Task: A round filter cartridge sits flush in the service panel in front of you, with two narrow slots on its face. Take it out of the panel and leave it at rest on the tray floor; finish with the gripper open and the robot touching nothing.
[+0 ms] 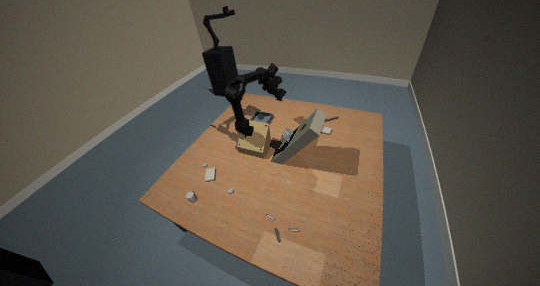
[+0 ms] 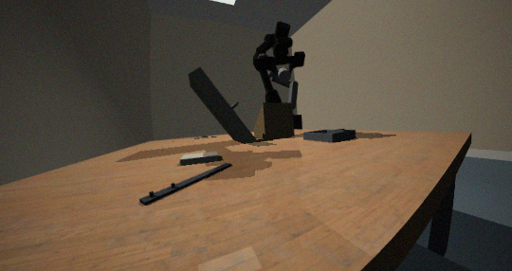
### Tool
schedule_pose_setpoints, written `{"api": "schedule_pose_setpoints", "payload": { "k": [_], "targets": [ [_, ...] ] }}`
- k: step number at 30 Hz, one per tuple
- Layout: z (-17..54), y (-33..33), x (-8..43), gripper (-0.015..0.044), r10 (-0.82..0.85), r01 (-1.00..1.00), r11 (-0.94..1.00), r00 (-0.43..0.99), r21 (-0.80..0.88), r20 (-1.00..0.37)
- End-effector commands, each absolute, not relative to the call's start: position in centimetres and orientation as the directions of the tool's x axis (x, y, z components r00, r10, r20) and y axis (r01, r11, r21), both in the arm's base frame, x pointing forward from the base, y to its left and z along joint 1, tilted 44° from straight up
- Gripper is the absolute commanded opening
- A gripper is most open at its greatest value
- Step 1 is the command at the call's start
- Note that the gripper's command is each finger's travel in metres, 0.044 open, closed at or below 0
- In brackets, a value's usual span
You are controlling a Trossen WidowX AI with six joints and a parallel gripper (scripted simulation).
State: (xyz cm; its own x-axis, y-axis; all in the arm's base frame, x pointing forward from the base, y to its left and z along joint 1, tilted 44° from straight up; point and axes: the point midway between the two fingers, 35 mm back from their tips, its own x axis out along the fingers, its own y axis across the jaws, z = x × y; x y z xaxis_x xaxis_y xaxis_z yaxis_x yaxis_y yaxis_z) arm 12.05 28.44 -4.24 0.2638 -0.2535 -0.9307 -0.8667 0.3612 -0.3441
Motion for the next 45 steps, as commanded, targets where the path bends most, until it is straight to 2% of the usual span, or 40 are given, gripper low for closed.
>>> {"api": "schedule_pose_setpoints", "payload": {
  "k": [1, 6, 17, 29, 45],
  "targets": [
    [-5.1, 28.7, 11.1, 0.0, -0.241, -0.9, 0.311, 0.237, -0.306, -0.941],
    [-5.5, 28.7, 10.6, 0.0, -0.237, -0.907, 0.3, 0.229, -0.295, -0.944],
    [-12.2, 26.6, 2.3, 0.0, -0.196, -0.99, 0.096, 0.084, -0.104, -0.977],
    [-17.0, 20.8, -5.2, 0.0, -0.216, -0.984, -0.138, -0.08, 0.112, -0.973],
    [-20.4, 17.9, -5.6, 0.0, -0.219, -0.981, -0.15, -0.089, 0.124, -0.972]
  ]
}}
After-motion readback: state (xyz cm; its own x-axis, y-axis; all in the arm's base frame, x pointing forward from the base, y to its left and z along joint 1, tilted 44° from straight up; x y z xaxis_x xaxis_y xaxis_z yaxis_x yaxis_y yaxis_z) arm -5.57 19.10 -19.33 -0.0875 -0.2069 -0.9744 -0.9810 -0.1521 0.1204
